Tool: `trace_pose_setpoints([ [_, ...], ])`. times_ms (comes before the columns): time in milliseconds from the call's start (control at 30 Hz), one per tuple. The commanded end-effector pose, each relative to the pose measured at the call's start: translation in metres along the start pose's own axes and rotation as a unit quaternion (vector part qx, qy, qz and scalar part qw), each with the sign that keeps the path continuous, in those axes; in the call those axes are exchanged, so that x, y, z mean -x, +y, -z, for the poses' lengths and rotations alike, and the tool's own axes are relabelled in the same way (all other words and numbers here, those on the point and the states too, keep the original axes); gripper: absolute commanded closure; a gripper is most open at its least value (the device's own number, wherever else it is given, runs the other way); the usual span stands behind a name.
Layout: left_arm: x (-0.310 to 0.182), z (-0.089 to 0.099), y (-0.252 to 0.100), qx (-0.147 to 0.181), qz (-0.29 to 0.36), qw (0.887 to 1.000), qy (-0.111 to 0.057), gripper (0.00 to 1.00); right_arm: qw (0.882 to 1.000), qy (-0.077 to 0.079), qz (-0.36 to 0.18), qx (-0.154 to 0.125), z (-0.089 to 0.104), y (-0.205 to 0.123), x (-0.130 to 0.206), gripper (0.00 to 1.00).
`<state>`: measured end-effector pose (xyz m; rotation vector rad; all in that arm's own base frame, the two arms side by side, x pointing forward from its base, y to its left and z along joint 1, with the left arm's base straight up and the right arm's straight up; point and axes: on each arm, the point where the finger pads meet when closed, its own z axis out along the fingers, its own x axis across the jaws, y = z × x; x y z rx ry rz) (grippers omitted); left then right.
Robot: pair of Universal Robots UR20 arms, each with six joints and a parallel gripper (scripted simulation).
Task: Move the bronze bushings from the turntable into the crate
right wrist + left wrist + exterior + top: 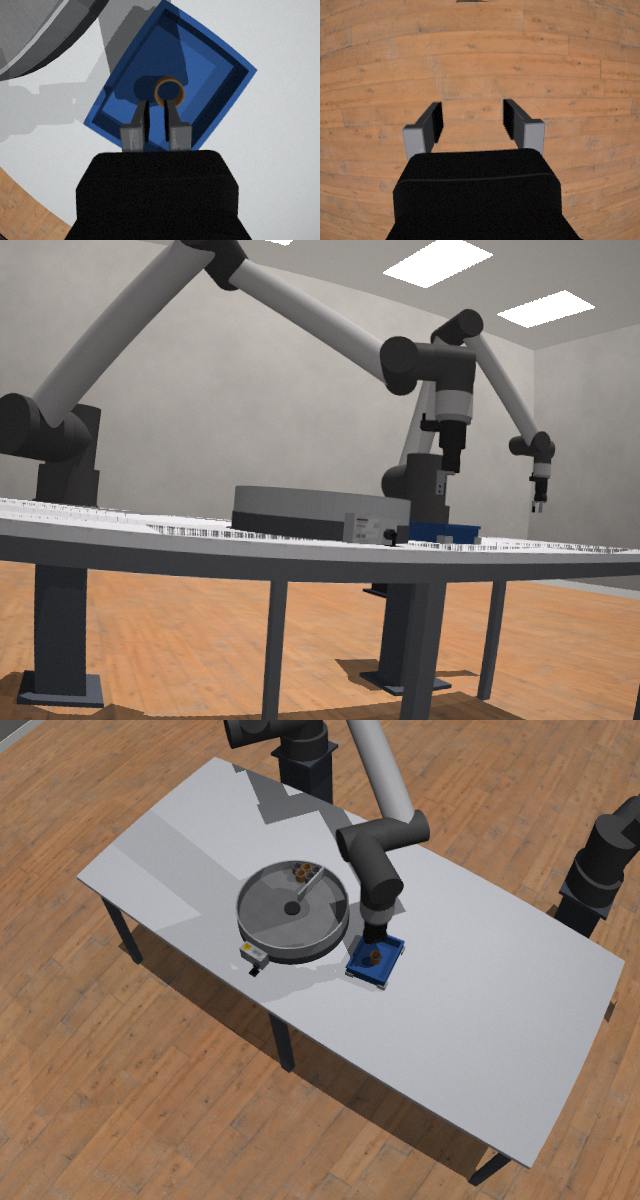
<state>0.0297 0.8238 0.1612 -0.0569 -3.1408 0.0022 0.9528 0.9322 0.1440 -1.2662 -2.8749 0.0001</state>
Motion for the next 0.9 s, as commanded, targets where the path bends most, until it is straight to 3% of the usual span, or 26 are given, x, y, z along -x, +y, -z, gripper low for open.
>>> trace_pose_setpoints([
  [0,0.0001,0.0007,0.0006,0.001,0.0,1.0,0.0,0.0,1.0,0.0,0.0,0.001,0.0018,0.0005,-0.0001,0.62],
  [867,0.0001,0.0007,0.0006,0.001,0.0,1.0,0.0,0.0,1.0,0.0,0.0,0.001,0.0018,0.0005,-0.0001,0.62],
])
